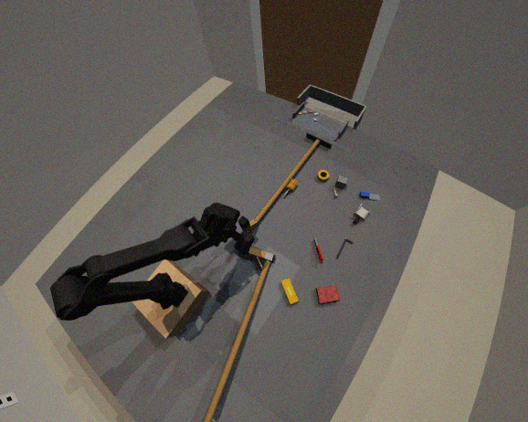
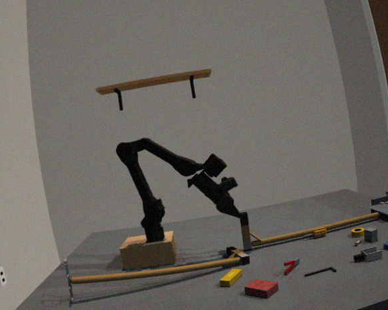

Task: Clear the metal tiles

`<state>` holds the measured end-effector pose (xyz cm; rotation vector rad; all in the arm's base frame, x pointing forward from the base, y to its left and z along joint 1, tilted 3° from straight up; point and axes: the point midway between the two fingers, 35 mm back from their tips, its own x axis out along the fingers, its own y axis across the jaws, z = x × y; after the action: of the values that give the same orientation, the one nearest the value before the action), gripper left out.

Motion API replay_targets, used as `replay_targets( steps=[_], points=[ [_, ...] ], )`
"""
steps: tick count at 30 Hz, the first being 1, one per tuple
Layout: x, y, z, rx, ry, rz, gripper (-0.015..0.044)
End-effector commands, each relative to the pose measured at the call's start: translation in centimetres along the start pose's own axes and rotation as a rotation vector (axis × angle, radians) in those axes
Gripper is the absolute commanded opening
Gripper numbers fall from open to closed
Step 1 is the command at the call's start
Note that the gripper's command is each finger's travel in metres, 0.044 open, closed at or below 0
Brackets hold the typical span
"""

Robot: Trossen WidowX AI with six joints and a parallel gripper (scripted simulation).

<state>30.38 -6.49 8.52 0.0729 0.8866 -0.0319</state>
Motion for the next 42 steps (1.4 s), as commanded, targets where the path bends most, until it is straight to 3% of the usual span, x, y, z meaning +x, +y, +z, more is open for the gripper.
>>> replay_targets(
  steps=[1,12,25,42],
  points=[
    [-0.6,-0.1,0.4,-0.008,0.005,-0.003,0.0440],
    [-4.4,-0.1,2.0,-0.011,0.019,0.003,0.0440],
    [-1.4,-0.1,-0.5,-0.011,0.019,0.003,0.0440],
    [0.9,-0.2,-0.3,-0.011,0.018,0.003,0.0440]
  ],
)
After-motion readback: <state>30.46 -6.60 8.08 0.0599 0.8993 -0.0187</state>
